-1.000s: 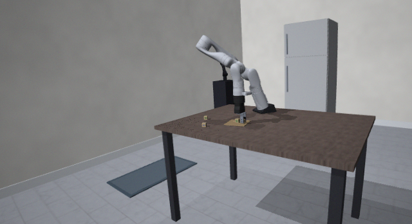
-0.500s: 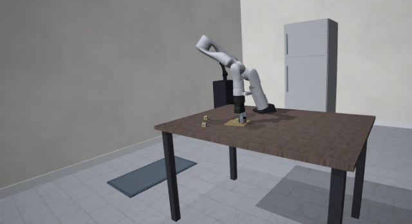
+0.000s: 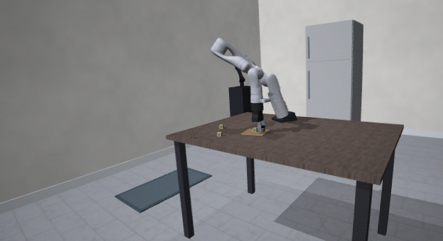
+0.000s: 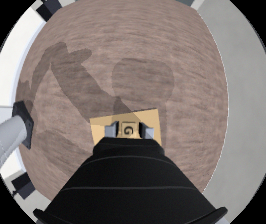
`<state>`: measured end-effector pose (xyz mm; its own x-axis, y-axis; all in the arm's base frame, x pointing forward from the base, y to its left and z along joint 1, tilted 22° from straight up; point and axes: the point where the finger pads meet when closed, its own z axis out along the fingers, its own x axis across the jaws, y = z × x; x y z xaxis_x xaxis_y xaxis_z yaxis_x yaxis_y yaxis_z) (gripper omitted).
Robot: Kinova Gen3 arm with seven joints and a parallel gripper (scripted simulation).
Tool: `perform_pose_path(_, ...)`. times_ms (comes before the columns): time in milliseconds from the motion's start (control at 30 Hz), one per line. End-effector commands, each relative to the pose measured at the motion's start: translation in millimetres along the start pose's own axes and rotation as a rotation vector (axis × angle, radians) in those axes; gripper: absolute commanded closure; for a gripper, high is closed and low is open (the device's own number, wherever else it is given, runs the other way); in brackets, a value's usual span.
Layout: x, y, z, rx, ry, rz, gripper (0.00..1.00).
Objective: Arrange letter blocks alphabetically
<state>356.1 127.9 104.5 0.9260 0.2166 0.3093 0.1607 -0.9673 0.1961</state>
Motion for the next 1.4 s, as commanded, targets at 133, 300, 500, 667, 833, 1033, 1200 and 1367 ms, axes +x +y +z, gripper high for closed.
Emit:
perform_pose_path(133, 2, 0, 0, 0.0, 0.005, -0.004, 0.21)
perform_pose_path(300, 3, -1, -6, 0.002, 0.007, -0.002, 0.21)
perform_pose_path(500, 5, -1, -21, 0.003, 0.009, 0.0, 0.21)
perform_pose_path(667, 3, -1, -30, 0.002, 0.007, -0.002, 0.21)
perform_pose_path(833, 6, -2, -50, 0.004, 0.011, 0.0, 0.21)
perform_pose_path(1033, 6, -2, -71, 0.004, 0.012, 0.0, 0.21)
perform_pose_path(1200, 6, -2, -79, 0.004, 0.012, 0.0, 0.21)
perform_pose_path(1367, 5, -2, -87, 0.004, 0.011, -0.001, 0.21)
